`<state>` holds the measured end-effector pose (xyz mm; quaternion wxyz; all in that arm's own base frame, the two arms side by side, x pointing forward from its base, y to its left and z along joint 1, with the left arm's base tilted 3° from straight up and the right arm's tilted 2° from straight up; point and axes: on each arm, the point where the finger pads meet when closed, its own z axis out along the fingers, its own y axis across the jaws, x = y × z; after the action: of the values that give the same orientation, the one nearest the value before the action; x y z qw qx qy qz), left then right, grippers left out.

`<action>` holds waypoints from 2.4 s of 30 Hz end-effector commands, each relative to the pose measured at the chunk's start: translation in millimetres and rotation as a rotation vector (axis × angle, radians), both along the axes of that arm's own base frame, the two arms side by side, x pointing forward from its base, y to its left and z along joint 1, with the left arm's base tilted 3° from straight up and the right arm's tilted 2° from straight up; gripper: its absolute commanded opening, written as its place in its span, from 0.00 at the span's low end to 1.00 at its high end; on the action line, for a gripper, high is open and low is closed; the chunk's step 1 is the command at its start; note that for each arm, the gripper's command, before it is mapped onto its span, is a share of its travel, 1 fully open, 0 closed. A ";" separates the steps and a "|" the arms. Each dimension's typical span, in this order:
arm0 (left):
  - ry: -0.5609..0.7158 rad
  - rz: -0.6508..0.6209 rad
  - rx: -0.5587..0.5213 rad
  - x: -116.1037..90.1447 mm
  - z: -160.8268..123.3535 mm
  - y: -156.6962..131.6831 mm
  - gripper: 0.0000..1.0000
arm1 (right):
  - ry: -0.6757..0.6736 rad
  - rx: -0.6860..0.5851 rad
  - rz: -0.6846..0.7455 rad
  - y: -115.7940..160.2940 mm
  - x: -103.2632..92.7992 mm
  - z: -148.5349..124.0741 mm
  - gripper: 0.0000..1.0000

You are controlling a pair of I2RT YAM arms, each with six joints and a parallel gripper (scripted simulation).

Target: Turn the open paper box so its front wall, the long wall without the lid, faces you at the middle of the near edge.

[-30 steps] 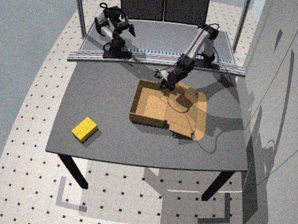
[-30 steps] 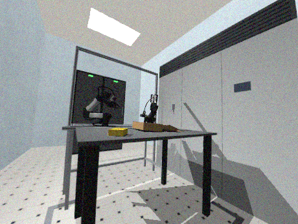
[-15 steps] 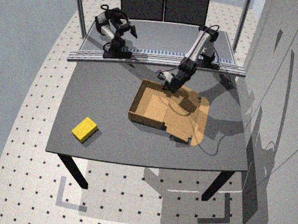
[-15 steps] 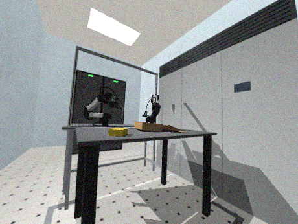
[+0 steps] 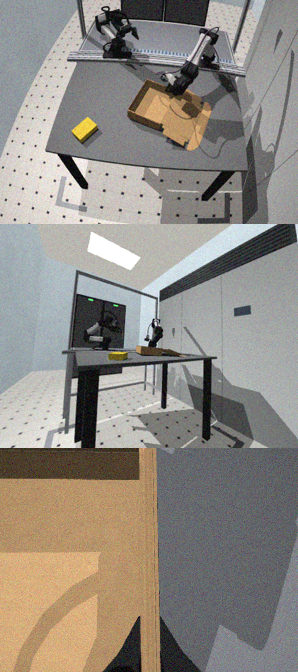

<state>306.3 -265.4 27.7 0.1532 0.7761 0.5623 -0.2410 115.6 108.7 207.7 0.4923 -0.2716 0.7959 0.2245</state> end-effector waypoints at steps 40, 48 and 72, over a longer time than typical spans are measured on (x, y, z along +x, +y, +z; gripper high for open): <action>-0.042 -0.066 -0.016 29.9 81.3 51.6 0.77 | -0.049 0.152 0.055 35.4 29.7 33.0 1.00; 0.110 0.204 0.102 31.2 79.9 57.9 0.29 | -0.070 0.172 0.040 36.8 35.5 48.4 1.00; 0.508 1.158 0.435 21.7 73.9 42.1 0.29 | -0.045 0.128 0.028 34.6 38.6 57.4 1.00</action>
<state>326.0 -219.2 100.5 -0.0185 0.3782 0.9026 -0.2049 153.0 144.5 254.5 0.5199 -0.2542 0.7650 0.2826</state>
